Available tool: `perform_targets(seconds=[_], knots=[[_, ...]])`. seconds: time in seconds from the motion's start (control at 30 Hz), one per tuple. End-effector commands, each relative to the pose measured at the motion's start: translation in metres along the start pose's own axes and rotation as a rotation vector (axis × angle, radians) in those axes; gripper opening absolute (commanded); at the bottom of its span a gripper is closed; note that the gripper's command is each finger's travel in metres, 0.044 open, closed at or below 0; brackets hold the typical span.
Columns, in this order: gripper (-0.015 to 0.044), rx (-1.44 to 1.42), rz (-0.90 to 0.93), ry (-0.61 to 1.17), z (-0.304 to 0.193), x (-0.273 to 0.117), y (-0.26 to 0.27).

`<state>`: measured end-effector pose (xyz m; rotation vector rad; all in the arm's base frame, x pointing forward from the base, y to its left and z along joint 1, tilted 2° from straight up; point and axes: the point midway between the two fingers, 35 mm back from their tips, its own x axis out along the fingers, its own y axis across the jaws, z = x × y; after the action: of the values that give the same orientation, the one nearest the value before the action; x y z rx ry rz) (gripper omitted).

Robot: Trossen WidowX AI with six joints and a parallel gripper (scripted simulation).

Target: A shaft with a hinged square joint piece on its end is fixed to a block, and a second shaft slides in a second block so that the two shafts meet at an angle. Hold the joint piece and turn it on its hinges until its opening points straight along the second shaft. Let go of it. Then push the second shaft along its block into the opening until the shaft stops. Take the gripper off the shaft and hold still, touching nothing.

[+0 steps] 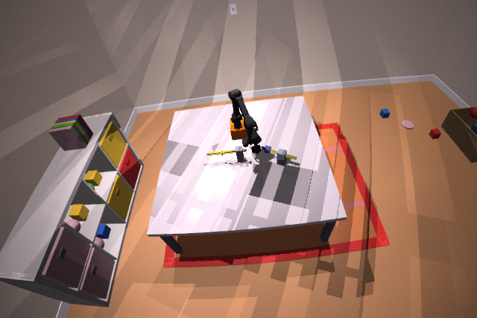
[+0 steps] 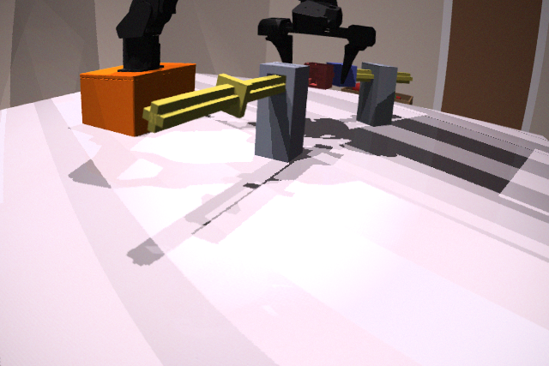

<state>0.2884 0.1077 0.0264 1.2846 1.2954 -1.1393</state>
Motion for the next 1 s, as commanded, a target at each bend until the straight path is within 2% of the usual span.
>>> perform_targets(seconds=[0.0, 0.97], knots=[[0.044, -0.127, 0.011, -0.006, -0.004, -0.013, 0.005], [0.044, -1.123, -0.051, -0.085, -0.019, -0.1, 0.006]])
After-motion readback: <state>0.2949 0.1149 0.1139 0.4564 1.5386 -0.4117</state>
